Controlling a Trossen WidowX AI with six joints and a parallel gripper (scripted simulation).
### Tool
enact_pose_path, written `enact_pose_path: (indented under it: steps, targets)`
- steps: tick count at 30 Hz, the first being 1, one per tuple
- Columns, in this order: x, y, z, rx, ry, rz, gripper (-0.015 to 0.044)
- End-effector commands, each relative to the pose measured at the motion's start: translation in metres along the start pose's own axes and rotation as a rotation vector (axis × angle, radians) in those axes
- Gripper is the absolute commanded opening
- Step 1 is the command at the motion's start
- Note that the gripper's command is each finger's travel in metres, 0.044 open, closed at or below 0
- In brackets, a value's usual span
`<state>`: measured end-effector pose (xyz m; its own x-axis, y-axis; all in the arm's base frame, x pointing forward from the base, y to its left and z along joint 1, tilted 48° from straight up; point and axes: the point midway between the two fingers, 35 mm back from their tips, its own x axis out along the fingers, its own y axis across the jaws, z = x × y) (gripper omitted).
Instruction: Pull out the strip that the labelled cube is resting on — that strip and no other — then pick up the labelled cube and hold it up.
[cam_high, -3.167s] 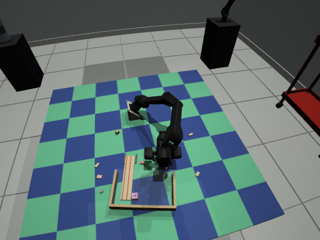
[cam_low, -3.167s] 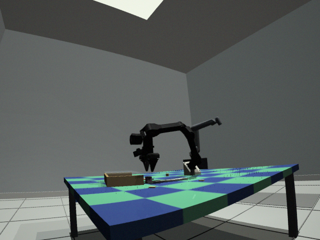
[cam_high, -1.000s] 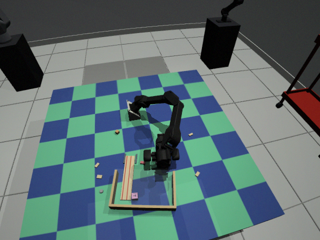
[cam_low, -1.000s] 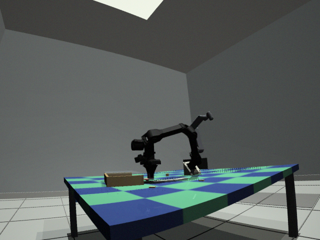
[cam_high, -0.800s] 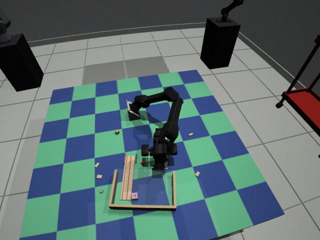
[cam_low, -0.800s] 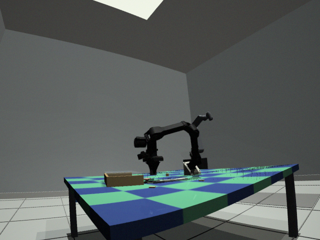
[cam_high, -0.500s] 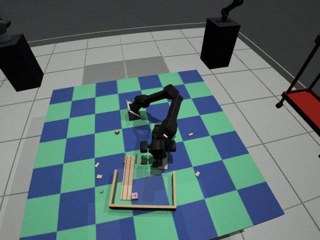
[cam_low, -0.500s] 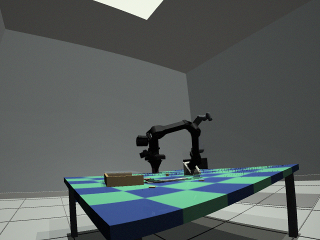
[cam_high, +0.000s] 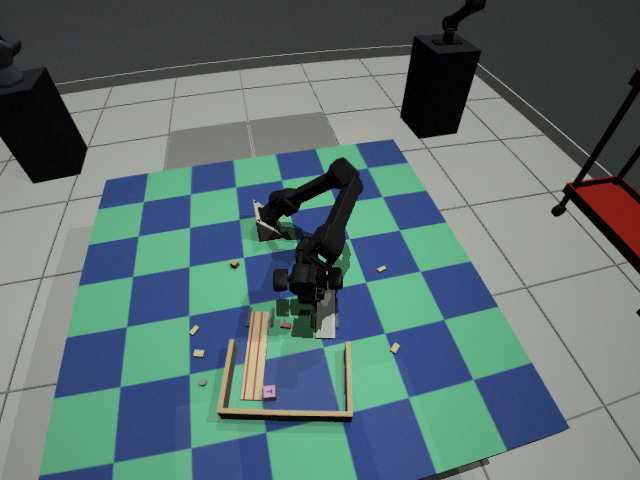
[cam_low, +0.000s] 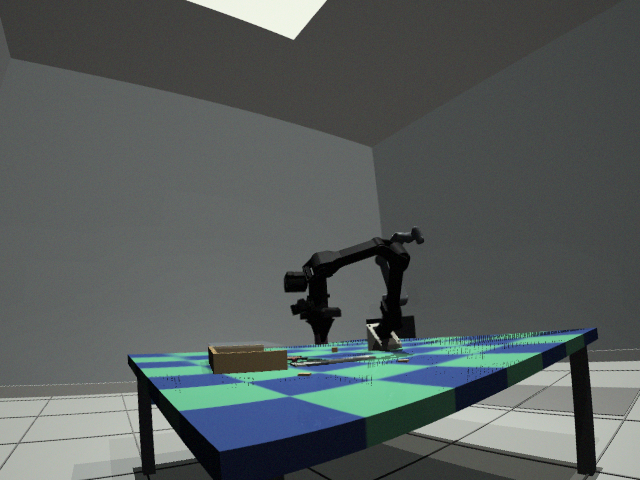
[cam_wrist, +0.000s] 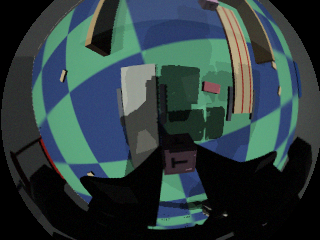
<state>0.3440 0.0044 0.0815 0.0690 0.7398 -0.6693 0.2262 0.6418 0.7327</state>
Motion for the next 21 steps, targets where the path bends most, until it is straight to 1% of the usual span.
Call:
enact_pose_path:
  steps: [1, 9, 14, 21]
  targets:
    - [0.002, -0.008, -0.016, 0.001, 0.006, -0.004, 0.0]
    - [0.004, -0.019, -0.043, 0.002, 0.007, -0.003, 0.0]
    - [0.004, -0.02, -0.045, 0.002, 0.007, -0.003, 0.0]
    - [-0.028, -0.02, -0.045, 0.002, 0.007, -0.005, 0.0]
